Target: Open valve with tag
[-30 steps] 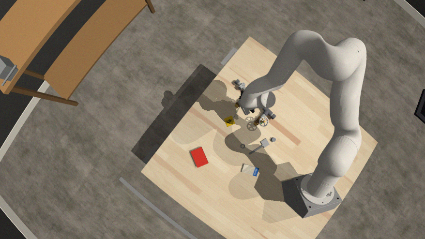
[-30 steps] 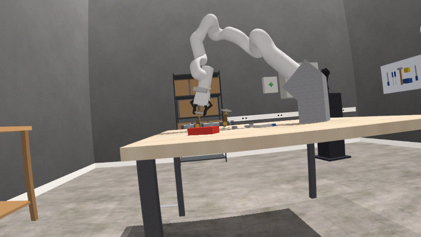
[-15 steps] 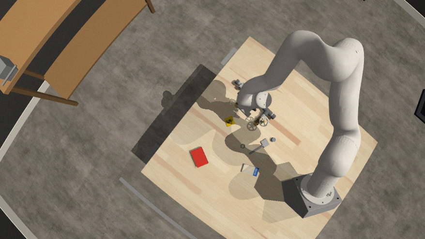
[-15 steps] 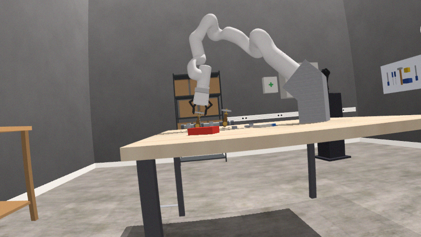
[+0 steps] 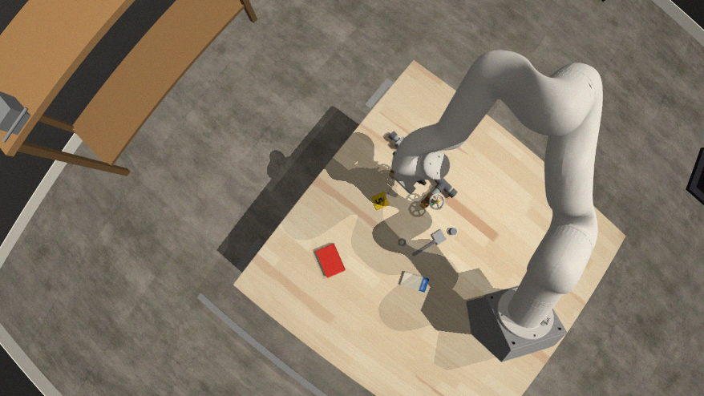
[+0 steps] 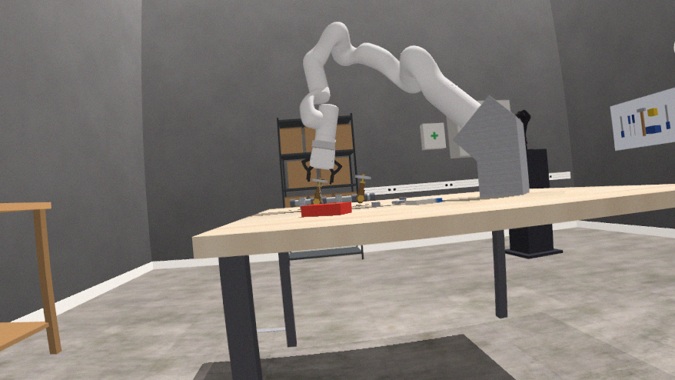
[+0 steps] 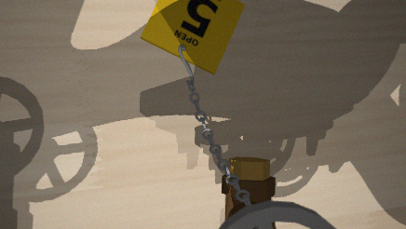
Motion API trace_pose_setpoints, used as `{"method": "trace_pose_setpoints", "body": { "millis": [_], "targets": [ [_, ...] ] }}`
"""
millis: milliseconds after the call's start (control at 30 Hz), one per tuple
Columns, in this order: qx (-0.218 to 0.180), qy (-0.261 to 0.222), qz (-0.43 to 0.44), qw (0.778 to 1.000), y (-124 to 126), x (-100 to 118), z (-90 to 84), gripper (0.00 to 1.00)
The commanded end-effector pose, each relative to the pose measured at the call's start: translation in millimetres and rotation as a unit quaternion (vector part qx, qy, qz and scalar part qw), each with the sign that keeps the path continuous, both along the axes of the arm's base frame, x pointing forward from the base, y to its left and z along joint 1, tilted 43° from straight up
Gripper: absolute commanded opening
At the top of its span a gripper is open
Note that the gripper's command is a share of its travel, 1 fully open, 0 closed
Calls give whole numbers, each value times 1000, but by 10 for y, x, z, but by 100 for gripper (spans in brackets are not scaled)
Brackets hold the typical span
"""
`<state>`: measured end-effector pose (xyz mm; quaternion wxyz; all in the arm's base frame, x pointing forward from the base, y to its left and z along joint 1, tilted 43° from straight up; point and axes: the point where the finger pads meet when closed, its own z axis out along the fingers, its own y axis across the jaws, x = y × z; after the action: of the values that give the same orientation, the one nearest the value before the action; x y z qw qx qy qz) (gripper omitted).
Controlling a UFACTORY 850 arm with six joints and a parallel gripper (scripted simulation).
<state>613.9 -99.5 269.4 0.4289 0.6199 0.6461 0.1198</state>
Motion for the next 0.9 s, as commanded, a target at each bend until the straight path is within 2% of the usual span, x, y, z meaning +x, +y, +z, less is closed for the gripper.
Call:
{"method": "trace_pose_setpoints", "body": {
  "millis": [0, 367, 667, 867],
  "targets": [
    [0, -1, 0, 1000, 2, 3, 6, 100],
    [2, -2, -2, 1000, 2, 3, 6, 100],
    [37, -20, -32, 999, 2, 3, 6, 100],
    [116, -63, -99, 986, 2, 3, 6, 100]
  ]
}}
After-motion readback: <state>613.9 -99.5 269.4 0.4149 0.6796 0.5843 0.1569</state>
